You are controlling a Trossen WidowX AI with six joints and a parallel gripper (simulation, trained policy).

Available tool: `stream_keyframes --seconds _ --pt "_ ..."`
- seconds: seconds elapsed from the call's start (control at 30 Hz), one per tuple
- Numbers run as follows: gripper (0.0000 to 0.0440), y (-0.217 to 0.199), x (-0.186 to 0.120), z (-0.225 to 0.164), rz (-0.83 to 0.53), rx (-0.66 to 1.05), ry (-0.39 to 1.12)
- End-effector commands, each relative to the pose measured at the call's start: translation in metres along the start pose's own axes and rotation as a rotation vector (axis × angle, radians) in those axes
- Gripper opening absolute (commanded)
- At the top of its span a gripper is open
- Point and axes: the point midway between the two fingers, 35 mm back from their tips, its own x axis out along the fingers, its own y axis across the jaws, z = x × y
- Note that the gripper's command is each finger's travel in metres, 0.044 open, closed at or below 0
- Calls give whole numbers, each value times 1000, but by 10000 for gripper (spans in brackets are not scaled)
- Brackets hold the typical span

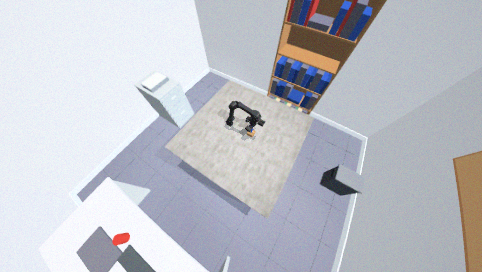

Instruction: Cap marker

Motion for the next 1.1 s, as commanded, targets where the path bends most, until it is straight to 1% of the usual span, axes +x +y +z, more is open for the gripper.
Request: stream_keyframes --seconds 0.0,0.63,0.7,1.07 --pt "0 1 9 1 0 -7 -15" --pt "3 -1 56 0 -22 -82 -54" --pt "55 0 60 1 -17 -88 -60" --pt "114 0 64 8 -23 -103 -86"
